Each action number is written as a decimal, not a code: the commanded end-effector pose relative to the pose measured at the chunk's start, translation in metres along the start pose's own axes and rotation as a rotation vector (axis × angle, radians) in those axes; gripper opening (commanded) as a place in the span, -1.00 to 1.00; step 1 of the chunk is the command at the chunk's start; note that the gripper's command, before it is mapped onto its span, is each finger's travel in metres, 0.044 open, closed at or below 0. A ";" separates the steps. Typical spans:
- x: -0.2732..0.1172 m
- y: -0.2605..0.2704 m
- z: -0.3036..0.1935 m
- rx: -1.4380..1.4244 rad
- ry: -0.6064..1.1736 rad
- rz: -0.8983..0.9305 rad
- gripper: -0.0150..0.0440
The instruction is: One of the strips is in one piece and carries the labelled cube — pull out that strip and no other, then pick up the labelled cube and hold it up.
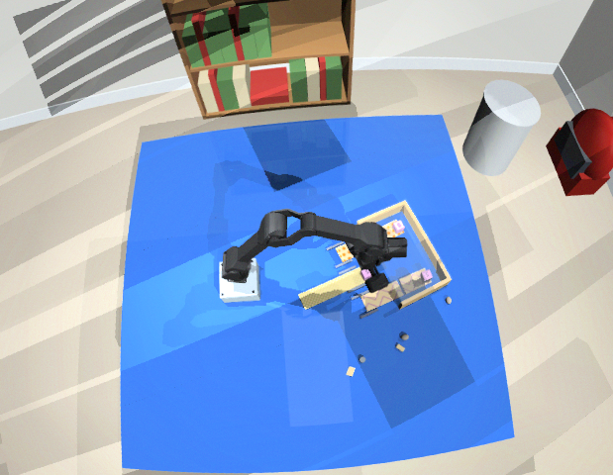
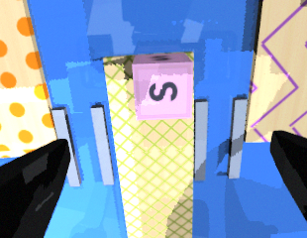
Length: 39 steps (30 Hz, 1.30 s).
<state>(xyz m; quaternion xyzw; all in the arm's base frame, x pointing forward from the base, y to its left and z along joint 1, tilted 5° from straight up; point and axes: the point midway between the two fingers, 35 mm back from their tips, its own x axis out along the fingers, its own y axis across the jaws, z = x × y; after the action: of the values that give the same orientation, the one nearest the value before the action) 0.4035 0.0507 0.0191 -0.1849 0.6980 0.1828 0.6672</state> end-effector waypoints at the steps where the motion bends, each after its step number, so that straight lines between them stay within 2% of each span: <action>1: -0.002 0.002 0.014 0.000 -0.005 0.003 1.00; 2: -0.002 0.002 0.014 0.000 -0.005 0.003 1.00; 9: 0.006 0.002 0.015 0.000 -0.005 0.003 0.38; 10: 0.008 0.002 0.015 0.000 -0.005 0.003 0.36; 39: 0.053 0.002 0.015 0.000 -0.004 0.003 0.36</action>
<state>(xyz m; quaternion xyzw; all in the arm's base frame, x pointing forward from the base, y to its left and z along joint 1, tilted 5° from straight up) 0.4159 0.0588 -0.0285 -0.1861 0.6937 0.1836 0.6712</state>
